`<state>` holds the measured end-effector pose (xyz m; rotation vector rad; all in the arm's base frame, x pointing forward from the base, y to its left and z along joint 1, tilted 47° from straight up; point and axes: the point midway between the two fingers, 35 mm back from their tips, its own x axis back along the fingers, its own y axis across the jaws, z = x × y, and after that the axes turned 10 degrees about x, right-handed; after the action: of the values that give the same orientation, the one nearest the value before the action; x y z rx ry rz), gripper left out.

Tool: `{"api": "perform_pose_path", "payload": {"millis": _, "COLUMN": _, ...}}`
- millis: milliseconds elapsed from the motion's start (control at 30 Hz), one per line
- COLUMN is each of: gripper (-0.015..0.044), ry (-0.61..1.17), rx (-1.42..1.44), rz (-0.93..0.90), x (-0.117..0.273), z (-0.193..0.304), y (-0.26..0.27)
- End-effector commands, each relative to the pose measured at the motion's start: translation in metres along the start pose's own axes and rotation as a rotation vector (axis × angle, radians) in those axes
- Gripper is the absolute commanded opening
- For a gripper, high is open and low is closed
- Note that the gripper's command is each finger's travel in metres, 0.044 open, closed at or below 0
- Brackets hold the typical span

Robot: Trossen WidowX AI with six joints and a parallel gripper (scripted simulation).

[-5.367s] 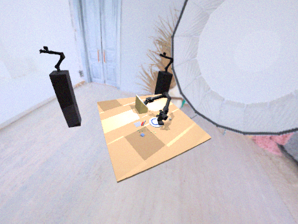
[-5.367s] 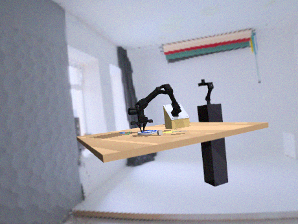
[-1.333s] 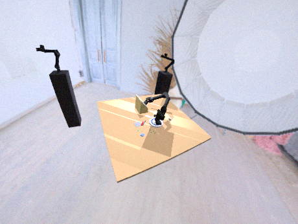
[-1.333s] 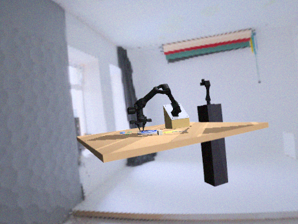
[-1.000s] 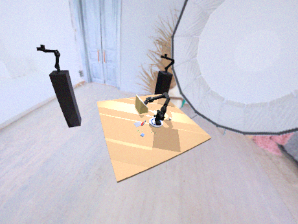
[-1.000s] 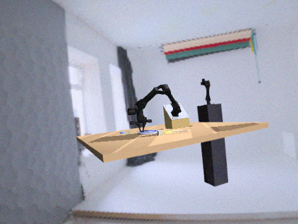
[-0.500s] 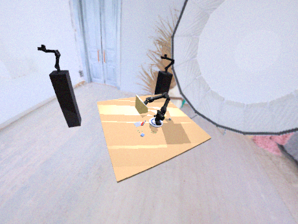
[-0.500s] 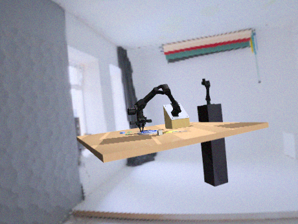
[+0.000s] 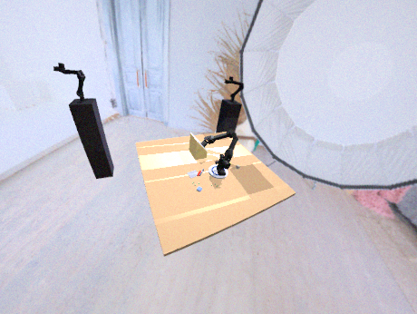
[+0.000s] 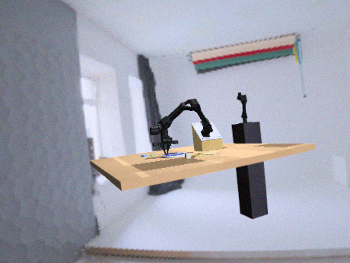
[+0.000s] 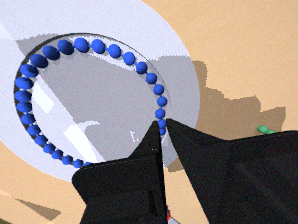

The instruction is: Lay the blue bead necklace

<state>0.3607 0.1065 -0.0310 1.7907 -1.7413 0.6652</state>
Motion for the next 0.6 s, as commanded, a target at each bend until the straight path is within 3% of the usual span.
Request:
{"api": "perform_pose_path", "payload": {"millis": 0, "gripper": 0.0000, "ry": 0.000, "rx": -0.001, "rz": -0.002, "x": -0.0001, "z": -0.0001, "y": 0.0005}}
{"api": "perform_pose_path", "payload": {"millis": 567, "gripper": 0.0000, "ry": -0.004, "rx": -0.006, "rz": -0.003, "x": 0.0013, "z": 0.0011, "y": -0.0041}}
